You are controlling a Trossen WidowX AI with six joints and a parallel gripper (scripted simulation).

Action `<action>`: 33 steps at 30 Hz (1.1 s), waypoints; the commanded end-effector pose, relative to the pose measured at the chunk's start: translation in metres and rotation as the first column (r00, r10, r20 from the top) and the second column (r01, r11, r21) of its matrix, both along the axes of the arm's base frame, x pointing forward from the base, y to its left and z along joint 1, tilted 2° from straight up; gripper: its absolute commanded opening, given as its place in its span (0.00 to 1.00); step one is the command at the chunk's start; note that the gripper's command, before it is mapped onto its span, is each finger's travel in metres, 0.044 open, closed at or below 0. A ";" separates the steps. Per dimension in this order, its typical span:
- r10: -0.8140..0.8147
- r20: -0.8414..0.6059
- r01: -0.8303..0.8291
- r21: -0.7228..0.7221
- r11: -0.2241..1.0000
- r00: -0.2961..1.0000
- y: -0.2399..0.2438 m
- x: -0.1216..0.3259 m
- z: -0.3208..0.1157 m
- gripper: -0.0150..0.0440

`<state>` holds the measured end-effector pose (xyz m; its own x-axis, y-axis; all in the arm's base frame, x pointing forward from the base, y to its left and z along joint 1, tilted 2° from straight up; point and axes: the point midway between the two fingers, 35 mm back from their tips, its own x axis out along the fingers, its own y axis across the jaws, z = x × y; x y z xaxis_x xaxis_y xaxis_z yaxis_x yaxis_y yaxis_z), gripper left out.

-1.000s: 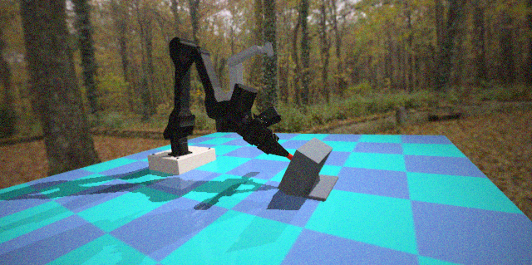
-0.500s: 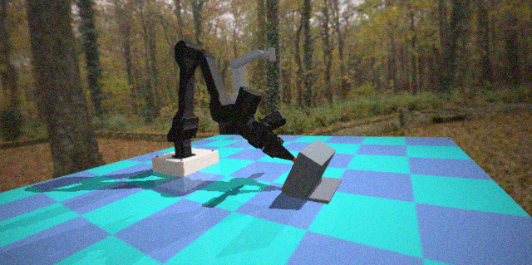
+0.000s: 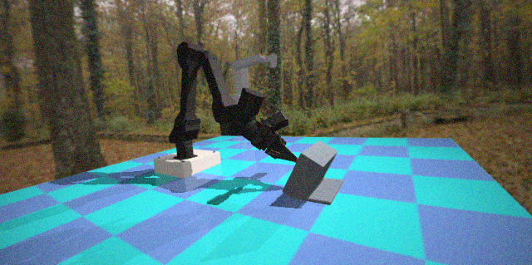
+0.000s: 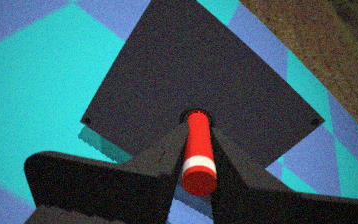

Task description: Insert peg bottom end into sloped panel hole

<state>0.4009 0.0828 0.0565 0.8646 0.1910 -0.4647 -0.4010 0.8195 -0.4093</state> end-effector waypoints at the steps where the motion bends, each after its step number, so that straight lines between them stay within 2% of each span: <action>1: 0.000 -0.001 0.000 0.000 1.000 1.000 0.000 0.000 0.000 0.25; 3: 0.000 -0.001 0.000 0.000 1.000 1.000 0.000 0.000 0.000 0.25; 20: 0.000 -0.001 0.000 0.000 1.000 1.000 0.000 -0.002 0.001 1.00; 33: 0.000 0.000 0.000 0.000 1.000 1.000 -0.003 -0.011 0.009 1.00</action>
<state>0.3929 0.0811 0.0638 0.8656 0.1909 -0.4630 -0.4000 0.8197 -0.4099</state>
